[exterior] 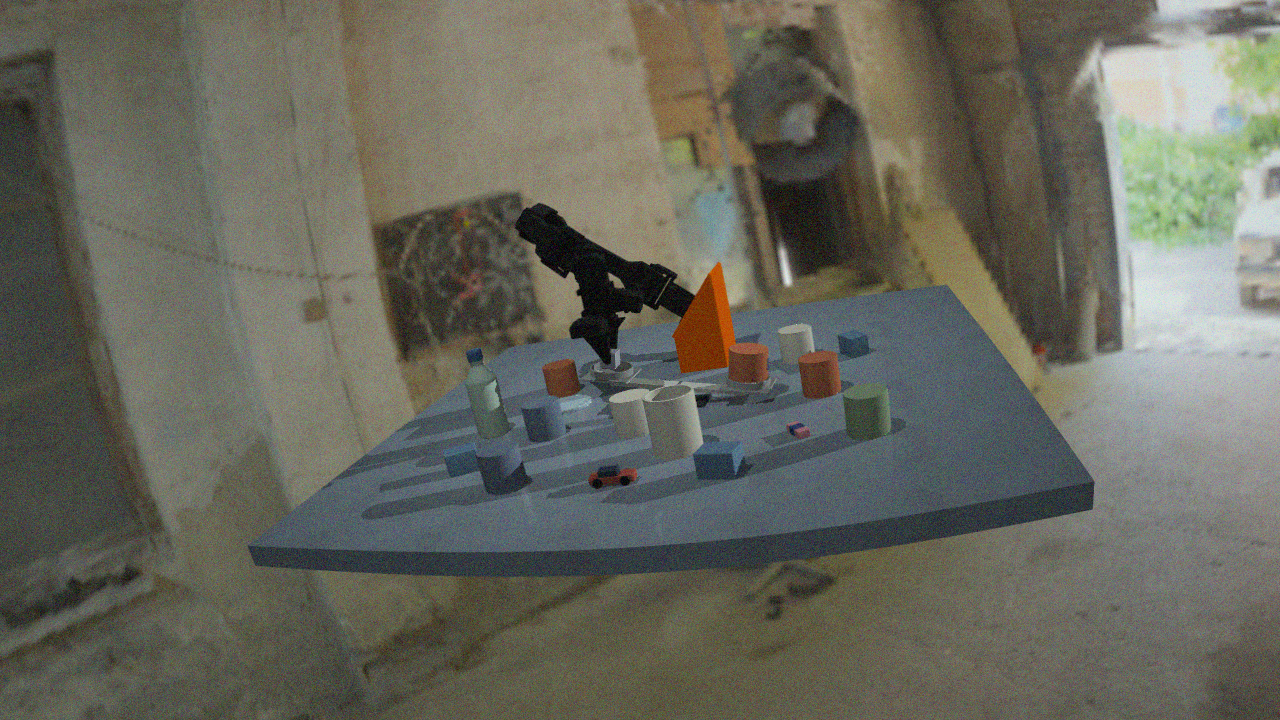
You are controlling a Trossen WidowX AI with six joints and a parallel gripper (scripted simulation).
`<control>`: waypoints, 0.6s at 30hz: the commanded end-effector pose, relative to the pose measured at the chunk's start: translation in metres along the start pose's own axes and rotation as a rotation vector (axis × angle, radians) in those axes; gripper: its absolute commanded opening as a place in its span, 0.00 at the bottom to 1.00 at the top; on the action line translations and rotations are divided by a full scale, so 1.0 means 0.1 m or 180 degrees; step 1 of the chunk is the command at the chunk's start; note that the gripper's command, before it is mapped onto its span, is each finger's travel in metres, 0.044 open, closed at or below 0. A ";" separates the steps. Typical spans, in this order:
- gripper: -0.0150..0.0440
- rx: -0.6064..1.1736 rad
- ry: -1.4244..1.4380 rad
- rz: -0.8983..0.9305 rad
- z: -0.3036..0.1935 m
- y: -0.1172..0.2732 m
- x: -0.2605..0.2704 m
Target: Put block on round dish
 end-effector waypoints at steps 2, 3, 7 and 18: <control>0.25 -0.0041 -0.0016 -0.0046 0.02 0.30 -0.04; 0.25 -0.0041 -0.0016 -0.0046 0.02 0.35 -0.04; 0.25 -0.0037 -0.0015 -0.0043 0.02 0.56 -0.03; 0.25 -0.0037 -0.0015 -0.0037 -0.04 0.77 0.00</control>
Point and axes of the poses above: the point midway between the two fingers, 35 mm back from their tips, its own y axis back along the fingers, its own x axis across the jaws, z = x × y, the point moved 3 cm from there along y, back along the fingers, and after that the axes turned 1 degree about -y, right-handed, at the moved point
